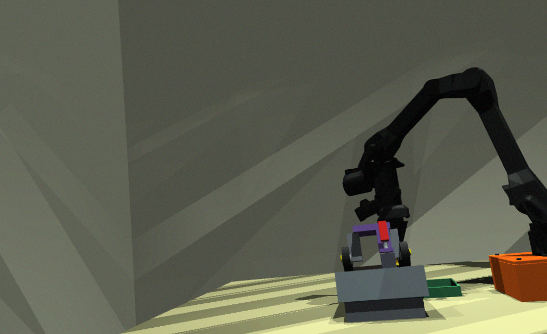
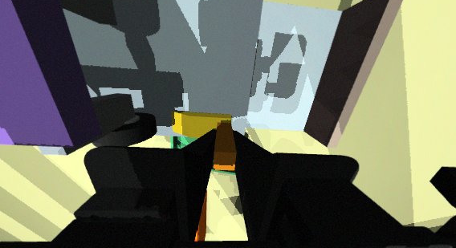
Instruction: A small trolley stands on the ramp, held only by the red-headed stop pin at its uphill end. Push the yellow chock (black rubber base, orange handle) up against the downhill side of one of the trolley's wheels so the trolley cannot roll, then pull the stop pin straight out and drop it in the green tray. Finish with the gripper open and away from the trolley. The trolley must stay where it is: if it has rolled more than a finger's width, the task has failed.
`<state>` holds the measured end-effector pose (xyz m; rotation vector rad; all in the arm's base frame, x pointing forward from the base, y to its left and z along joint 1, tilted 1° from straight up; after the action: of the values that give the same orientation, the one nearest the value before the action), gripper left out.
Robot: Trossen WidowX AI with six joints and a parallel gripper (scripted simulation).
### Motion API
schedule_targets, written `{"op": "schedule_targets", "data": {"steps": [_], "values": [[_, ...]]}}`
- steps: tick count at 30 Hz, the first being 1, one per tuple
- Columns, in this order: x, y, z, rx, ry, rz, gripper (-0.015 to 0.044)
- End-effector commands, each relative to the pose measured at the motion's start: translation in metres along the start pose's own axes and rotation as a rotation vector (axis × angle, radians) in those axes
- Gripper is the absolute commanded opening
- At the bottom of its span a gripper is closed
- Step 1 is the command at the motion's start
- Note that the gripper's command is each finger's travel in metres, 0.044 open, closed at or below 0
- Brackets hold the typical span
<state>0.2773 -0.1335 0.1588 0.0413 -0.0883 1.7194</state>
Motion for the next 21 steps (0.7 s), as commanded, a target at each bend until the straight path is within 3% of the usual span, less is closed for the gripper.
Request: {"op": "schedule_targets", "data": {"steps": [1,21], "values": [[0.005,0.0,0.001,-0.008,-0.001,-0.002,0.0],[0.019,-0.002,0.001,-0.009,-0.002,-0.002,0.0]]}}
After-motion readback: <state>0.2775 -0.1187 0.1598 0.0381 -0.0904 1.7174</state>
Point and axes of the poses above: the point midway between the two fingers, 35 mm back from their tips, its own z axis back along the fingers, its own x axis across the jaws, y = z × x, the point moved 10 cm from there along z, back along the fingers, and after that the axes turned 8 degrees about z, right-handed, at the moved point
